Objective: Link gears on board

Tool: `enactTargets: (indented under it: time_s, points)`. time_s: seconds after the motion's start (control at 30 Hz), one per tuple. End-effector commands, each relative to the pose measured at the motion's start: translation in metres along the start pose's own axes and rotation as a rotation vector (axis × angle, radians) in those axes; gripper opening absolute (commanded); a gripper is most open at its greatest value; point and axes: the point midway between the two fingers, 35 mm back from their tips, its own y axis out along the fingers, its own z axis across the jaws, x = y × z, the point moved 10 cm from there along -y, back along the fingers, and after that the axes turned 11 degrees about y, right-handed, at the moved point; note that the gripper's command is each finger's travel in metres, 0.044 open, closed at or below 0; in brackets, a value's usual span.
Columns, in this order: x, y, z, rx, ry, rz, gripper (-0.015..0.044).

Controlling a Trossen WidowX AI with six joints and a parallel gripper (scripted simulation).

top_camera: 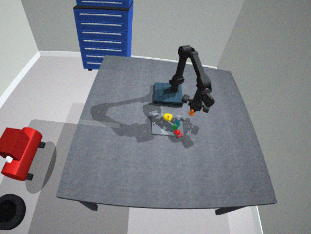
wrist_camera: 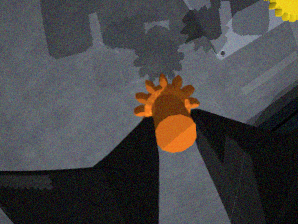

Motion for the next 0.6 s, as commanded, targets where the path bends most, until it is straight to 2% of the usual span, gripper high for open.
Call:
enactTargets:
  time_s: [0.0,0.57]
  points:
    - [0.0,-0.011,0.001,0.003,0.004,0.005,0.0]
    - [-0.001,-0.05,0.0,0.003,0.004,0.005,0.0]
